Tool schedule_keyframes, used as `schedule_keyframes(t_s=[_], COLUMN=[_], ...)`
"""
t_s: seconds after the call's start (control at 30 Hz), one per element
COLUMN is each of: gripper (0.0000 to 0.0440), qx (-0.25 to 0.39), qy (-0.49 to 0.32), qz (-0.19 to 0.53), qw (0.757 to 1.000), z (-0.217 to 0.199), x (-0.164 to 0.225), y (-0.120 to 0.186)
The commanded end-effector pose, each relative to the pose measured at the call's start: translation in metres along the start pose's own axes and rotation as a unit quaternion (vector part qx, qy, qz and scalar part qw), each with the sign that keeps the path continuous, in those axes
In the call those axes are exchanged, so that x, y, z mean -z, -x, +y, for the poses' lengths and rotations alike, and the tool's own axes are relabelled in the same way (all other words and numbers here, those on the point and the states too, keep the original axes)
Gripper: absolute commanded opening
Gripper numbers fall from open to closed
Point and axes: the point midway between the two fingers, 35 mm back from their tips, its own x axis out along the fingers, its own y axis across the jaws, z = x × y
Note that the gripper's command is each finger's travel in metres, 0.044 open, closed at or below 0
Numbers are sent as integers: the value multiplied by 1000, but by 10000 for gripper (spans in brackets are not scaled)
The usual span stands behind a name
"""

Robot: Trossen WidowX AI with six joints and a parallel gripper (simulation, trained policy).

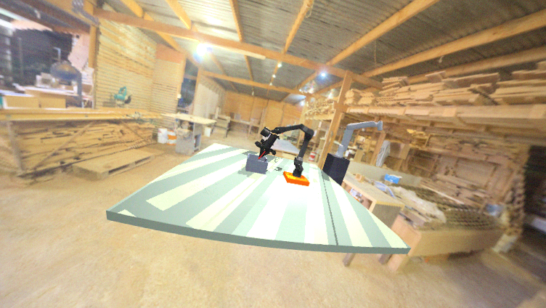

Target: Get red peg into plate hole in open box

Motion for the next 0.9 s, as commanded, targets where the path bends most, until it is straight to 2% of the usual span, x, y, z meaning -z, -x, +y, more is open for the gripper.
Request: schedule_keyframes(t_s=[0.0, 0.33, 0.4, 0.6, 0.87], gripper=[11, 9, 27, 152, 152], qx=[3, 27, 33, 49, 71], qy=[-4, -4, 0, 17, 30], qz=[6, 25, 27, 33, 45], qw=[1000, 999, 999, 998, 996], z=[1, -4, -5, -7, -5], x=[-6, -9, -10, -14, -12], y=[-8, -35, -40, -50, -52])
